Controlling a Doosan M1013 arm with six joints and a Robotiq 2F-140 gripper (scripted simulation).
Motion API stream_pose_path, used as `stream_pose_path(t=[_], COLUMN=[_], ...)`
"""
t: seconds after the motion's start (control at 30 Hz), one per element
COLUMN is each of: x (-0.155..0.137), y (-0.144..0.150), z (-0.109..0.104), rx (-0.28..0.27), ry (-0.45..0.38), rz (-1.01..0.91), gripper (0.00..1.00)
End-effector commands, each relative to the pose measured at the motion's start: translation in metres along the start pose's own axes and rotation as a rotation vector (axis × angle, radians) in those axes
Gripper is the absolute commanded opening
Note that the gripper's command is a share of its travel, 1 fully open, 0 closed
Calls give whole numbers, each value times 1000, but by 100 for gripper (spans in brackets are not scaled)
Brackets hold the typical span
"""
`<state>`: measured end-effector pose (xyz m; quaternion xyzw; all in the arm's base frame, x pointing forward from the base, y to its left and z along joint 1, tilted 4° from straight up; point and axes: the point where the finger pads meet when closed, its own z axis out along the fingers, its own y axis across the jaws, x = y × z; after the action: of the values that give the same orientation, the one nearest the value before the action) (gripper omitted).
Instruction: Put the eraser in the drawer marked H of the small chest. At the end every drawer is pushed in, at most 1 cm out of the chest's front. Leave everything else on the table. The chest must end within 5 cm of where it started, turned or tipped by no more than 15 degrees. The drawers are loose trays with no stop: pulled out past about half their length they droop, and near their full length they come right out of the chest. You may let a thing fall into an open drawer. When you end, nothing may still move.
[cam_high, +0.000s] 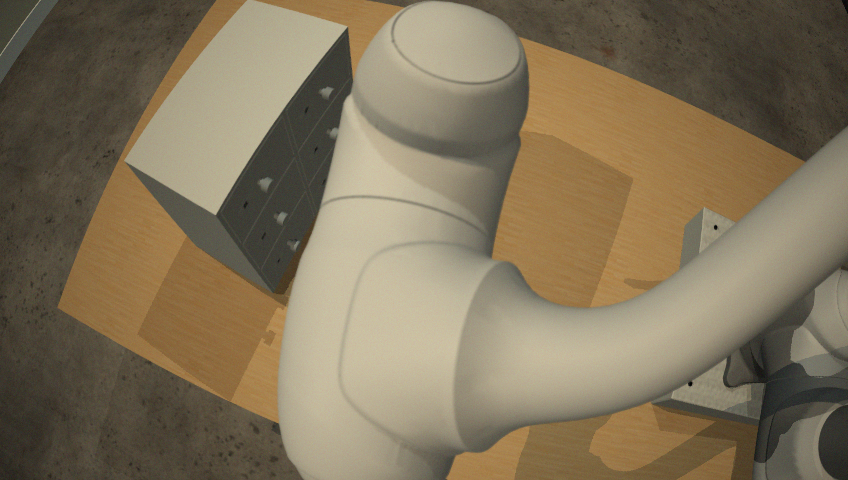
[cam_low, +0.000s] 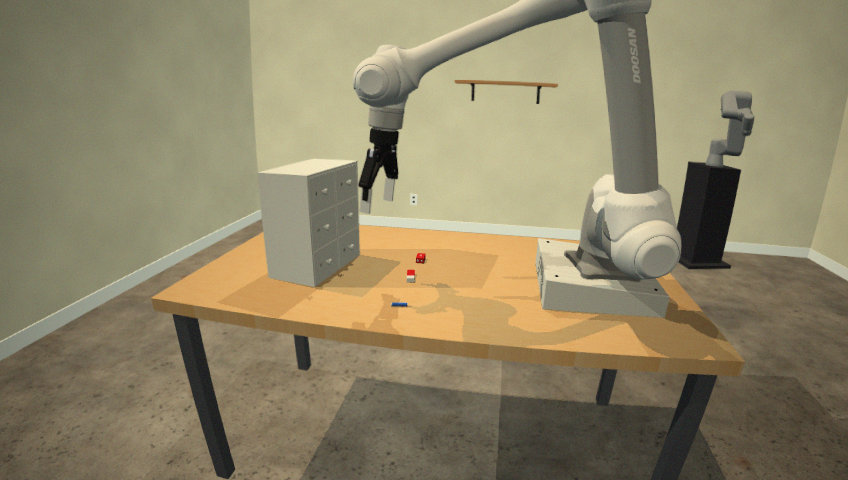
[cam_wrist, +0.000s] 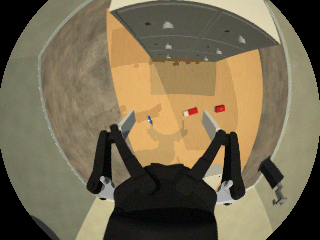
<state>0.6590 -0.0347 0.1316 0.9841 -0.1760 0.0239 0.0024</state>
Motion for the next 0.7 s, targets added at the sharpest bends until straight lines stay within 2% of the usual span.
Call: stream_pose_path(t=[0.0, 0.4, 0.47, 0.67], x=[3, 23, 23, 34], y=[0, 0, 0, 0], z=[4, 28, 28, 42], rx=[0, 0, 0, -1], ry=[42, 313, 313, 458], rz=[0, 0, 0, 1], gripper=[100, 100, 100, 100])
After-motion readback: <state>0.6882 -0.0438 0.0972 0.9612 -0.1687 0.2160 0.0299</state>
